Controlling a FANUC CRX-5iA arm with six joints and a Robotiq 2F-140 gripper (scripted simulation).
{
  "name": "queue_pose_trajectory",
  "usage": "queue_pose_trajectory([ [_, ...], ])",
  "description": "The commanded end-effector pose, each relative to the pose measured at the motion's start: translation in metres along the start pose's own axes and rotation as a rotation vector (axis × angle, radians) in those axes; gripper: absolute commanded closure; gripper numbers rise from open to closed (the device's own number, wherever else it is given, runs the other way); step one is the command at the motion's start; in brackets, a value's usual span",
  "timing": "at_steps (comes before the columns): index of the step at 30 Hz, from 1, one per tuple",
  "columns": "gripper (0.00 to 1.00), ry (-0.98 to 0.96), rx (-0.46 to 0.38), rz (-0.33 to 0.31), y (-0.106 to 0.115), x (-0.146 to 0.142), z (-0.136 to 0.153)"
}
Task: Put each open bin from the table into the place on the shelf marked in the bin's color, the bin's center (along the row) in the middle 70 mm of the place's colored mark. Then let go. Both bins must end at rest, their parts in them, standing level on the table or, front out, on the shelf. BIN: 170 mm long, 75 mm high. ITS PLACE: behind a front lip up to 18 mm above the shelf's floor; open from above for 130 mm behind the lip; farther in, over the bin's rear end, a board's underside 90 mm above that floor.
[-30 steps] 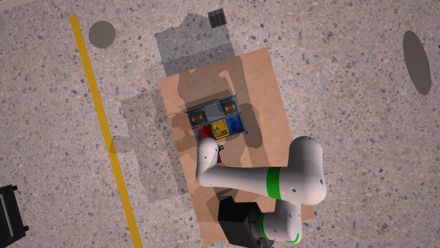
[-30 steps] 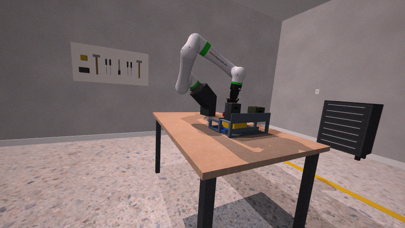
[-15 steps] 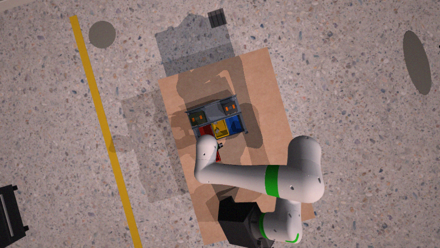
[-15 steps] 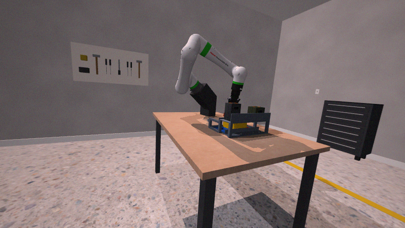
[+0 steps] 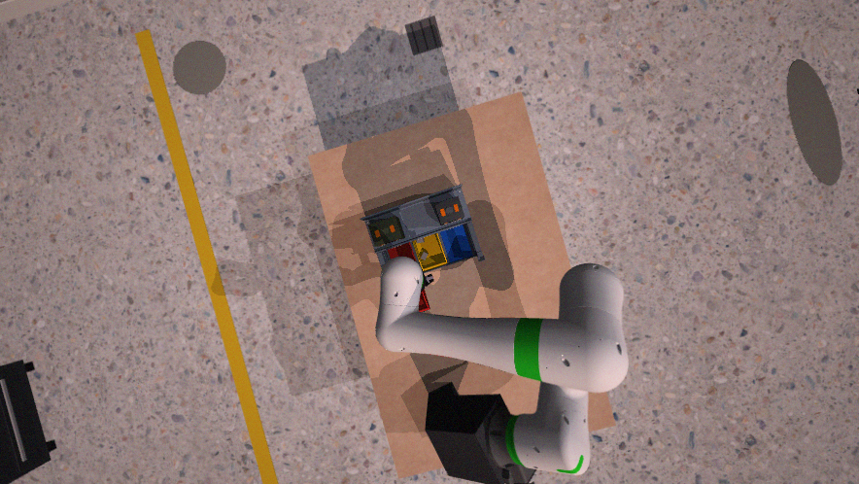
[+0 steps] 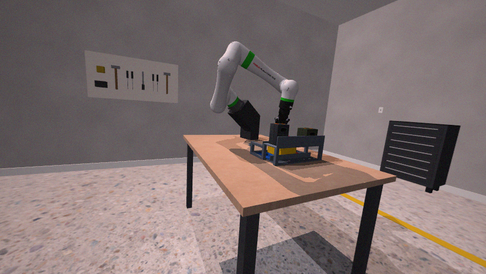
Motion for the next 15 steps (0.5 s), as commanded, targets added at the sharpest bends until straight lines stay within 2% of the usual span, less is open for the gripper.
queue_pose_trajectory([
  [1, 1.0, 0.0, 0.0, 0.0, 0.001, 0.001, 0.004],
  [15, 1.0, 0.0, 0.0, 0.0, 0.004, 0.002, 0.019],
])
Point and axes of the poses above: the point where the finger pads meet when closed, its own y axis back along the fingers, its own x axis across the jaws, z = x × y, the point moved 3 cm from there along y, back along the fingers, and after that the axes turned 4 degrees about -y, right-handed, at the moved point
